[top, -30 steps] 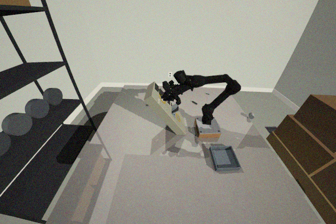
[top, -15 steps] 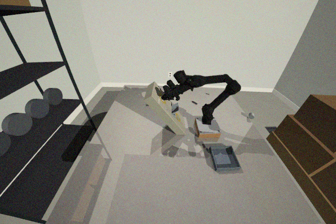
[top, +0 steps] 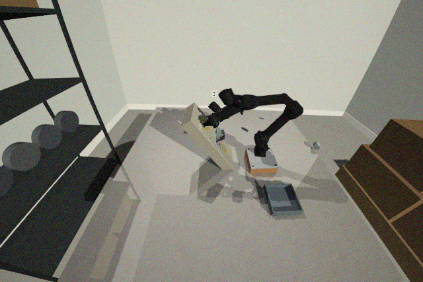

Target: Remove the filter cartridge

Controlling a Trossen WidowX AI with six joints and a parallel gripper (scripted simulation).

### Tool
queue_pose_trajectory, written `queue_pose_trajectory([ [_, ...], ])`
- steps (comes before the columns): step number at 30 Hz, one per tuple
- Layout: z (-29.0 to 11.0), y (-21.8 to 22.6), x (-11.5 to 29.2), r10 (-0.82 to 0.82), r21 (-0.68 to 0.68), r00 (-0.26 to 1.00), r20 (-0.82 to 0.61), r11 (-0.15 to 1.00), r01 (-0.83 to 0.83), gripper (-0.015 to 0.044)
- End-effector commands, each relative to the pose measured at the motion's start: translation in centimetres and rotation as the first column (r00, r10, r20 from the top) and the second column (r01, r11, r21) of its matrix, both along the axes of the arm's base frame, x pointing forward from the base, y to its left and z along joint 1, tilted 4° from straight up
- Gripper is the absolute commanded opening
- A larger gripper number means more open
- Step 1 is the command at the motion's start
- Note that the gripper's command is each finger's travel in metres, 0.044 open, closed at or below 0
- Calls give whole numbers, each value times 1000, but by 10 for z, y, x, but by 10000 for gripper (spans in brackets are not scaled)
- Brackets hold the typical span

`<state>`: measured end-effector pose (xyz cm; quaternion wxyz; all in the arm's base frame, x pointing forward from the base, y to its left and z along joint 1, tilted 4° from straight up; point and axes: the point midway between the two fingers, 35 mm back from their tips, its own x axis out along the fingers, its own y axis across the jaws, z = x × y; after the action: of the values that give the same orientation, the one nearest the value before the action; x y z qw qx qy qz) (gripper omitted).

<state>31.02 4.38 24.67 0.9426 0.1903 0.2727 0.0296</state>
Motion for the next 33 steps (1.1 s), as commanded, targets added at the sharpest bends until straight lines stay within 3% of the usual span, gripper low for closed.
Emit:
queue_pose_trajectory([
  [1, -1, 0, 4, 46, -79, 999, 14, 996, -45, 0],
  [18, 36, -12, -61, -12, 18, 1000, -9, 1000, 13, 0],
  [33, 8, -13, -75, -12, 18, 1000, -10, 1000, 13, 0],
])
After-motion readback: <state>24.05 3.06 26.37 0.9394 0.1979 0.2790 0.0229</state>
